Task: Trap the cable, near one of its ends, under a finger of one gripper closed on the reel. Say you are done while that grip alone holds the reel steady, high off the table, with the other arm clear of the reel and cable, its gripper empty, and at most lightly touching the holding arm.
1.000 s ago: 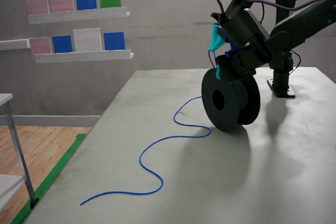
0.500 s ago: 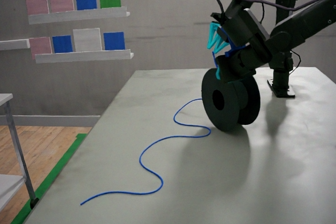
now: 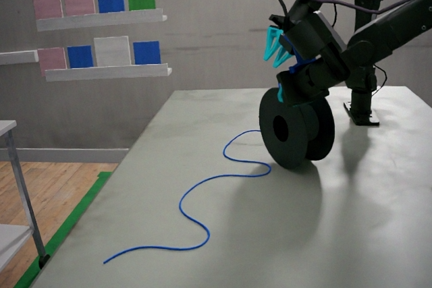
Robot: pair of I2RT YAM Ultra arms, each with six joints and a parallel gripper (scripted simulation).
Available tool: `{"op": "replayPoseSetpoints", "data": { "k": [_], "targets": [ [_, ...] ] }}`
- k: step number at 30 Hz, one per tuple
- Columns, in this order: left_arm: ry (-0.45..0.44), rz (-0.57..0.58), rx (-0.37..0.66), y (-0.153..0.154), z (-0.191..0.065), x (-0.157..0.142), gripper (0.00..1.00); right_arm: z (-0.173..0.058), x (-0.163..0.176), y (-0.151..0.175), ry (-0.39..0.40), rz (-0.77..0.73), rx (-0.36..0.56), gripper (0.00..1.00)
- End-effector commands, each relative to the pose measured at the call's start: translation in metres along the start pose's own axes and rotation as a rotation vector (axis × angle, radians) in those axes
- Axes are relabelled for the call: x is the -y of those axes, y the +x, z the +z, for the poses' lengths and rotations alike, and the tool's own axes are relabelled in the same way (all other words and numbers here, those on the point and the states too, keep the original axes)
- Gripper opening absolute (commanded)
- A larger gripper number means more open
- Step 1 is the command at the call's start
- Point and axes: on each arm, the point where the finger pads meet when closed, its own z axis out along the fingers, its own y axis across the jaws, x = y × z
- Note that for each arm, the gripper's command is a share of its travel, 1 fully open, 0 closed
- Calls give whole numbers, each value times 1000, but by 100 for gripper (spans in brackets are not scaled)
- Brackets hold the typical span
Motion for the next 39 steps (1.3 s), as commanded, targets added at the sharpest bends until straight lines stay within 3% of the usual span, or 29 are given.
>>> {"op": "replayPoseSetpoints", "data": {
  "k": [1, 13, 20, 24, 33, 39],
  "targets": [
    [2, -6, -11, 7, -4, 3, 0, -21, 18, 6, 50, 13, 25, 30],
    [2, -6, -11, 7, -4, 3, 0, -43, 37, 51, 43, 8, 20, 30],
    [2, -6, -11, 7, -4, 3, 0, -38, 40, 65, 10, 5, 17, 30],
    [2, -6, -11, 7, -4, 3, 0, -47, 46, 77, 20, 6, 18, 30],
    [2, -6, -11, 7, -4, 3, 0, -53, 51, 82, 29, 5, 19, 30],
    [2, -6, -11, 7, -4, 3, 0, -40, 44, 79, 19, 7, 23, 30]
  ]
}}
